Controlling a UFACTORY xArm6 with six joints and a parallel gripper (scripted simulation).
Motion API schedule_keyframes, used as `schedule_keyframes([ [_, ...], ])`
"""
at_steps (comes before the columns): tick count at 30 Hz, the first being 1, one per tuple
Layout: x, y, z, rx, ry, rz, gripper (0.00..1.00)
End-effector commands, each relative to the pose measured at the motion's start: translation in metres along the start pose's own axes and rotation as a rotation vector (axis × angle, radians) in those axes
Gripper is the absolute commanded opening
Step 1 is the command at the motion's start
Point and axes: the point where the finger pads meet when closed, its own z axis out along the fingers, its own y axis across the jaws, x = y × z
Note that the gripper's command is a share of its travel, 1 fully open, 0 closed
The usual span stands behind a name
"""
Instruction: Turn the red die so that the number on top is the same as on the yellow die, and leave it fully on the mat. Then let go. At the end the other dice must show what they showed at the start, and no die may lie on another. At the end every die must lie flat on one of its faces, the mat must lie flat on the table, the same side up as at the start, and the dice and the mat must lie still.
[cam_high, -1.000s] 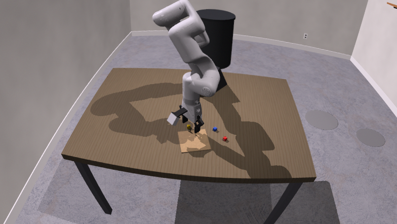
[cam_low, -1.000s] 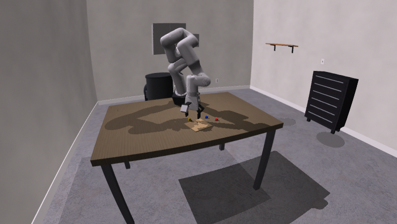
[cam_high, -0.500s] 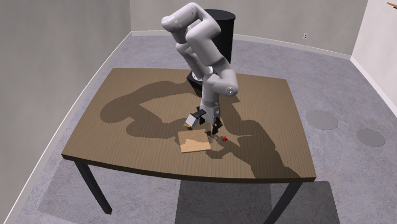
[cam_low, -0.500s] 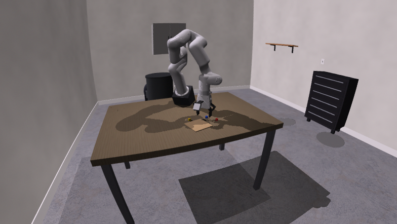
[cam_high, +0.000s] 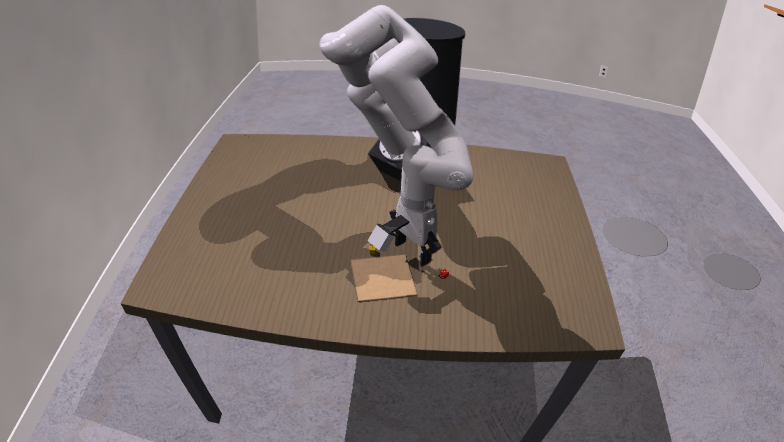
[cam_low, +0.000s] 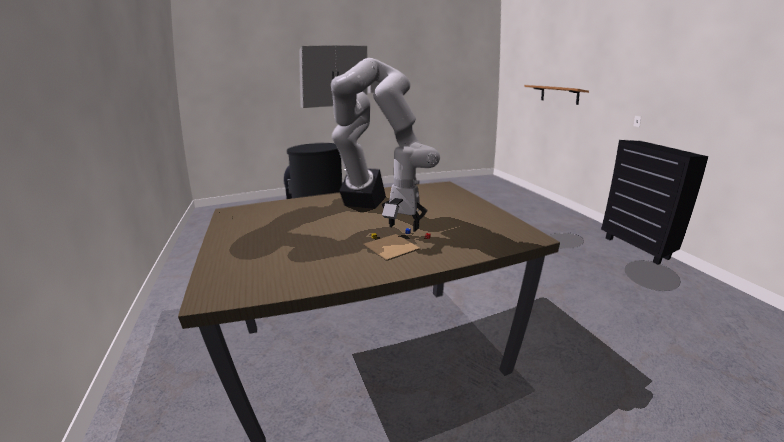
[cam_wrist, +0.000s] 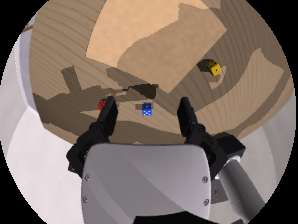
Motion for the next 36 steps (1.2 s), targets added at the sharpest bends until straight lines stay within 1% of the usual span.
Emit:
schedule_keyframes([
  [1,0.0,-0.001,-0.001,0.002,0.001,0.0,1.0],
  [25,0.0,-0.002,-0.001,0.002,0.001,0.0,1.0],
  [28,0.001,-0.01,-0.001,0.002,0.001,0.0,1.0],
  [30,0.001,-0.01,-0.001,0.002,0.001,0.0,1.0],
  [36,0.005,-0.043,-0.001,0.002,0.001,0.0,1.0],
])
